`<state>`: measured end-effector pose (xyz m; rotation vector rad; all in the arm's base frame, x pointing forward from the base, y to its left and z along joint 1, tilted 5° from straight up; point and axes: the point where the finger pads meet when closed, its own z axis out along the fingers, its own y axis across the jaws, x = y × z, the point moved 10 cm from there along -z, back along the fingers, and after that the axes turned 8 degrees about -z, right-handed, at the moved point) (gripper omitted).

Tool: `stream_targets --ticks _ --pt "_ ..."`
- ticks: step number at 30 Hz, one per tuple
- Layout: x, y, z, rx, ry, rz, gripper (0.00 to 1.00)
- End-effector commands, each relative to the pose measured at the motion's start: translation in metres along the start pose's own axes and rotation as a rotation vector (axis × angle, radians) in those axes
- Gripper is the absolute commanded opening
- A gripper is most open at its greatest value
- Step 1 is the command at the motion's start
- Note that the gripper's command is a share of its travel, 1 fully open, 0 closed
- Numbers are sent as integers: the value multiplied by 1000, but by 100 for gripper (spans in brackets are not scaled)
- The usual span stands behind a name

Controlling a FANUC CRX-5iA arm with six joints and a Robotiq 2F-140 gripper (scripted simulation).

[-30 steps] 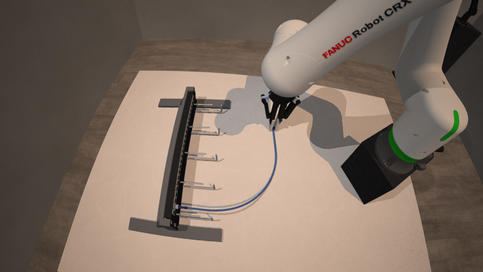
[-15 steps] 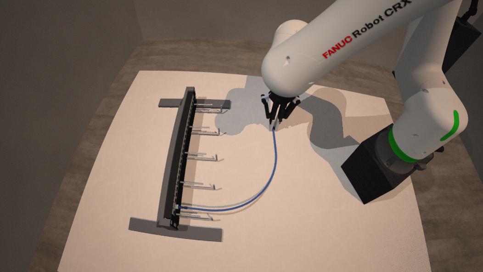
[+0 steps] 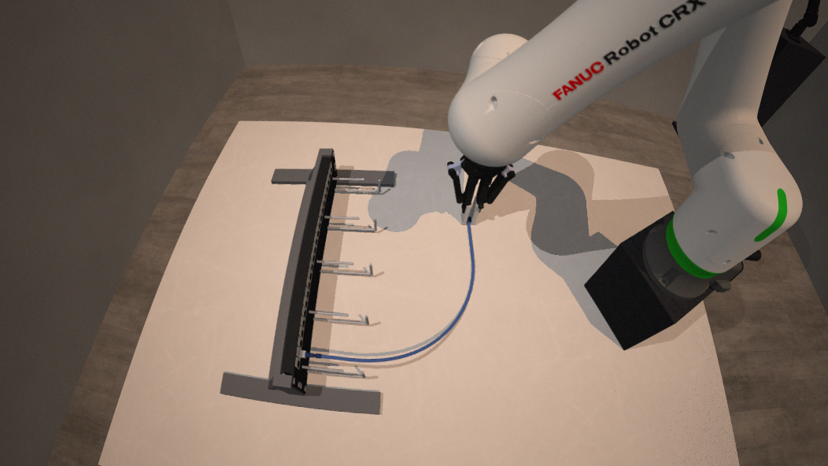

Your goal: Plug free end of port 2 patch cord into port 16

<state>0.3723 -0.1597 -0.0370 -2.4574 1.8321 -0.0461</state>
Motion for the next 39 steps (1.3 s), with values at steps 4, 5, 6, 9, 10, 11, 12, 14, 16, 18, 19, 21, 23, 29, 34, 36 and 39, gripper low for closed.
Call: stream_targets --ticks 4,5,6,9,10,11,12,14,16,18,19,21,23,29,34,36,39 --pt "0 0 0 0 0 0 0" --pt "0 0 0 0 0 0 0" --pt "0 0 0 0 0 0 0" --pt "0 0 0 0 0 0 0" --pt "0 0 0 0 0 0 0" --pt "0 0 0 0 0 0 0" --pt "0 0 0 0 0 0 0" --pt "0 0 0 0 0 0 0" --pt "0 0 0 0 0 0 0" --pt "0 0 -1 0 0 0 0" --pt "0 0 -1 0 0 0 0" --pt "0 0 -2 0 0 0 0" --pt "0 0 -3 0 0 0 0" --pt "0 0 -8 0 0 0 0" --pt "0 0 -14 0 0 0 0" --pt "0 0 -17 0 0 0 0" --pt "0 0 -22 0 0 0 0"
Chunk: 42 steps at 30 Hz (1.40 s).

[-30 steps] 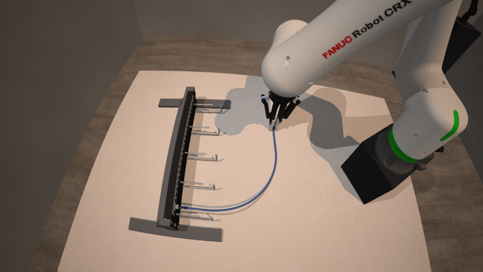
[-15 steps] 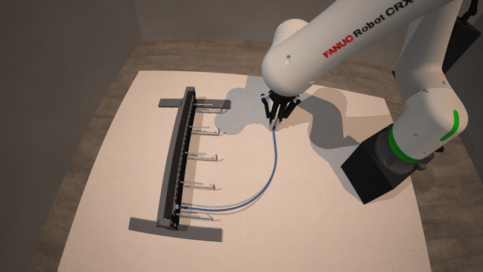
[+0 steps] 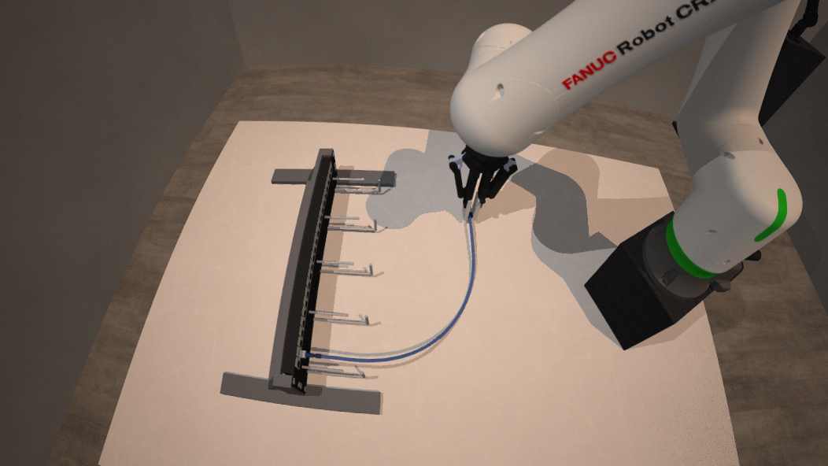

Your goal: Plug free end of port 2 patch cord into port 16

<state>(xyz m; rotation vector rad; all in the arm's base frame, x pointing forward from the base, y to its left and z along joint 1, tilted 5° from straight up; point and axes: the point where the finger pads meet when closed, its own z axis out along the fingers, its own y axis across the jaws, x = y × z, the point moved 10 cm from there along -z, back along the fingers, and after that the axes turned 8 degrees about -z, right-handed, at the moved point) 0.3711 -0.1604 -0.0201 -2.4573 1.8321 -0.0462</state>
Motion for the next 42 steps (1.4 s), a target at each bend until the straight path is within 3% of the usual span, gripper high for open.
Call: stream_targets --ticks 1,23,42 --pt "0 0 -7 0 0 0 0" --pt "0 0 -39 0 0 0 0" --pt "0 0 -43 0 0 0 0"
